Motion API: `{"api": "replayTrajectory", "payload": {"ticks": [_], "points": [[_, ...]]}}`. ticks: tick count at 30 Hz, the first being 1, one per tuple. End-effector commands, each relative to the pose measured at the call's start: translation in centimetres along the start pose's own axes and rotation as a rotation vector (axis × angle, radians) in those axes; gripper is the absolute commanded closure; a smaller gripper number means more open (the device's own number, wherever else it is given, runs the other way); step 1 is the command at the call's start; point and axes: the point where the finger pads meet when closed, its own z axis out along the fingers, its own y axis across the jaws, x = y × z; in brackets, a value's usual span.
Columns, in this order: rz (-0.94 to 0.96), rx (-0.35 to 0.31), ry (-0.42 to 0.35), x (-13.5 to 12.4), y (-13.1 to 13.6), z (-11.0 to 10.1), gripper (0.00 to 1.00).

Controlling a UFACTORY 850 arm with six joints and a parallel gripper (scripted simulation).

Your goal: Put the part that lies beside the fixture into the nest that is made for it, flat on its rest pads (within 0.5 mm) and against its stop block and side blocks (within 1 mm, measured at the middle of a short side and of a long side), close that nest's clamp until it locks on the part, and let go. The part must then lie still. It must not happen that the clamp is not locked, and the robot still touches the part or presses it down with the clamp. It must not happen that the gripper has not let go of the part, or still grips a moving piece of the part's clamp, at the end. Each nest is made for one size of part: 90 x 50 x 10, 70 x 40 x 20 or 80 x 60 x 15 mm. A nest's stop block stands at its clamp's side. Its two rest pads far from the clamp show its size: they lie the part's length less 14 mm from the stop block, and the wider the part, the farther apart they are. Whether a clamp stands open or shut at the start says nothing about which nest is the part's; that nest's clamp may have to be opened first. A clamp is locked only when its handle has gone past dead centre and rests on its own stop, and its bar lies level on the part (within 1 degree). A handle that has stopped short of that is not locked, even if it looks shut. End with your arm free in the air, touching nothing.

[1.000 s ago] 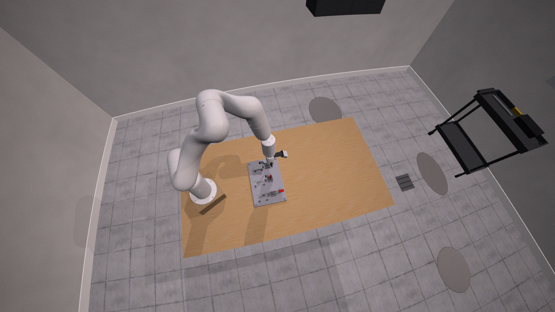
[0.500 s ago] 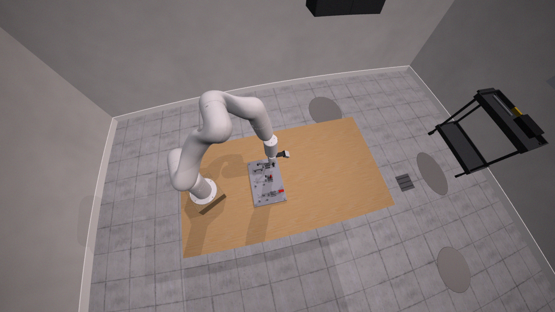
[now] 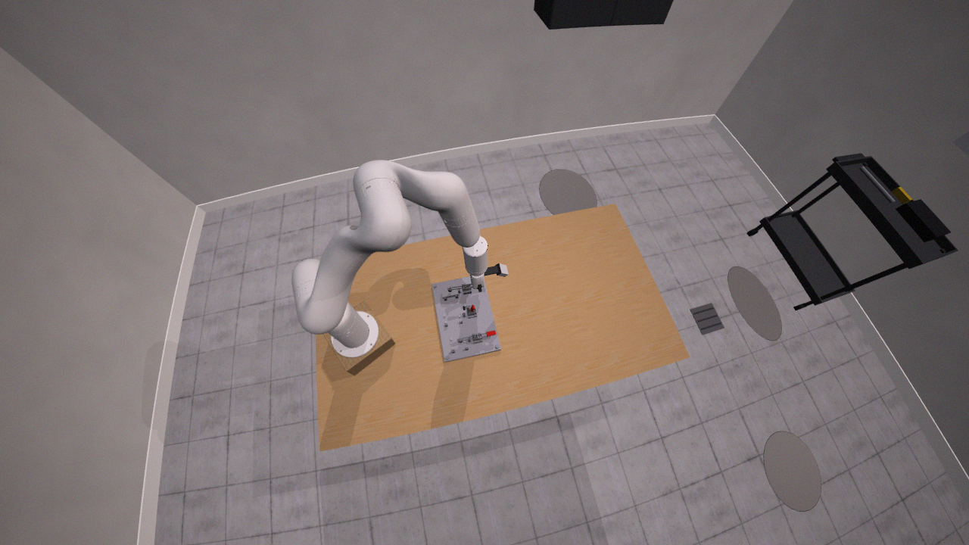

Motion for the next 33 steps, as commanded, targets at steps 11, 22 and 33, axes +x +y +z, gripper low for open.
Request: {"api": "replayTrajectory", "payload": {"ticks": [11,22,33], "points": [[0.000,0.000,0.001,0.49,-0.02,0.74,1.00],[0.000,0.000,0.001,0.62,-0.02,1.05,1.00],[0.000,0.000,0.001,0.63,-0.02,1.08,1.00]]}}
